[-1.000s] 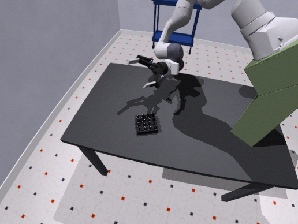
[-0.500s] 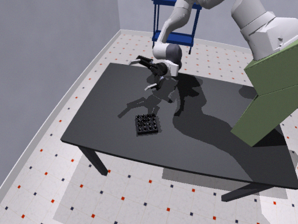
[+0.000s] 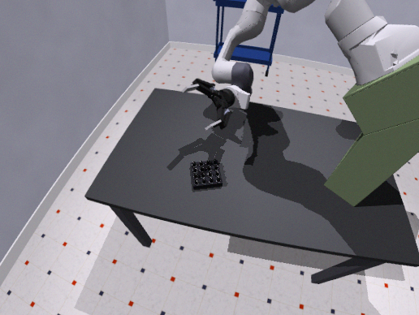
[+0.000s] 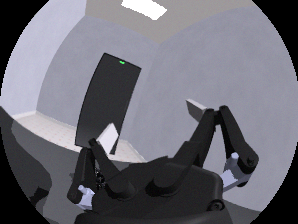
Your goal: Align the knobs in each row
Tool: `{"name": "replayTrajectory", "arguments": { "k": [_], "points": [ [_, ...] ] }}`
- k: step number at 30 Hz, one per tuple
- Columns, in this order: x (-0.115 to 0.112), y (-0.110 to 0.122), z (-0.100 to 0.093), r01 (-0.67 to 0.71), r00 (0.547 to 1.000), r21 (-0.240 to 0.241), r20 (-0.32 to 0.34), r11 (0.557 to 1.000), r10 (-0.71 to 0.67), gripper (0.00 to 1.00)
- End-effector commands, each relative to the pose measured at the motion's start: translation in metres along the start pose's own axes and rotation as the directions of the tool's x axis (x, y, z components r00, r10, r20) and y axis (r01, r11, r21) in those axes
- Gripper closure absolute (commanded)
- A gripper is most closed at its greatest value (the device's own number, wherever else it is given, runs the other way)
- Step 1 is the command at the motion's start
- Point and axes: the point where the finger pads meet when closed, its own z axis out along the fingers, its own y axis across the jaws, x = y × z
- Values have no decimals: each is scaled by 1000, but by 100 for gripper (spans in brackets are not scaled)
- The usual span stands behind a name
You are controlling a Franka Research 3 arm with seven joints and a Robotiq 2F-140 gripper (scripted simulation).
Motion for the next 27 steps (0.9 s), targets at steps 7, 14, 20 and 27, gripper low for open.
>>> {"name": "replayTrajectory", "arguments": {
  "k": [7,14,20,27],
  "points": [
    [1,-3,0,32,999,12,-8,999,-32,0],
    [6,-13,2,116,991,63,-73,991,-111,0],
    [6,-13,2,116,991,63,-73,991,-111,0],
    [11,-22,3,205,971,105,-146,973,-188,0]
  ]
}}
